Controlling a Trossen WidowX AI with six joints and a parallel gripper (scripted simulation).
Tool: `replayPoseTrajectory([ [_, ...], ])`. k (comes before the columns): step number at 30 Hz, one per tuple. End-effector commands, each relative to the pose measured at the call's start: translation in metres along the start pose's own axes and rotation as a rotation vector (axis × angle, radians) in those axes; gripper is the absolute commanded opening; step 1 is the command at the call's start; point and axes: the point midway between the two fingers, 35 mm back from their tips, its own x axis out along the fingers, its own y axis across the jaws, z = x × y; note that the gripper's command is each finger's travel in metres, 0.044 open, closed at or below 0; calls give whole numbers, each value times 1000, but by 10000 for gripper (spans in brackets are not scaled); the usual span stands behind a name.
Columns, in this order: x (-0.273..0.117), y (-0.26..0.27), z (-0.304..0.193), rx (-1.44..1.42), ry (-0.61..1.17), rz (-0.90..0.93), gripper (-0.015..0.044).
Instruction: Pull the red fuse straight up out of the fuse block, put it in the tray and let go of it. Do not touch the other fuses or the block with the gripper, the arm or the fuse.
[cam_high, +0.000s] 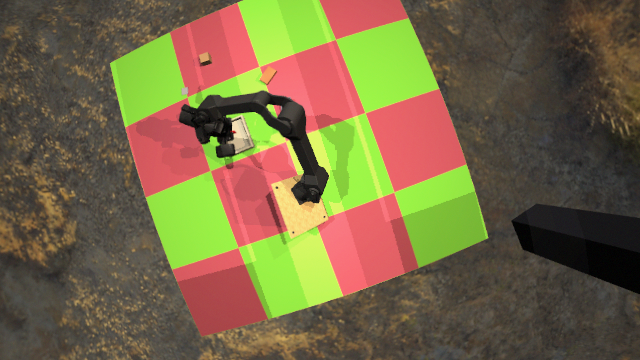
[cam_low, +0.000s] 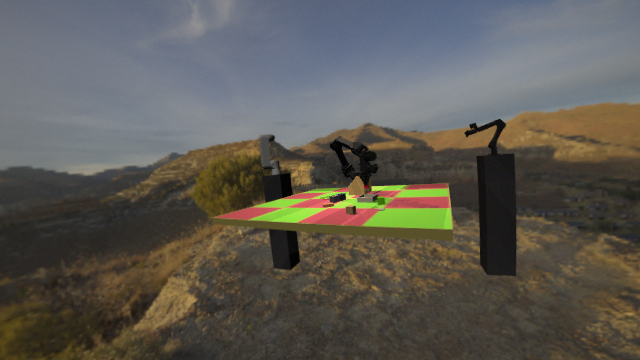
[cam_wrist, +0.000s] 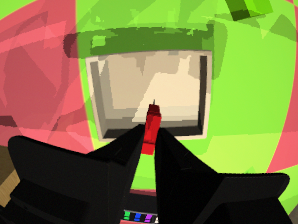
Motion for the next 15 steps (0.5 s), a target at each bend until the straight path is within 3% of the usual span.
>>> replayPoseTrajectory([
  [1, 7, 1, 2, 7, 0, 5, 0],
  [15, 30, 1, 2, 7, 1, 4, 0],
])
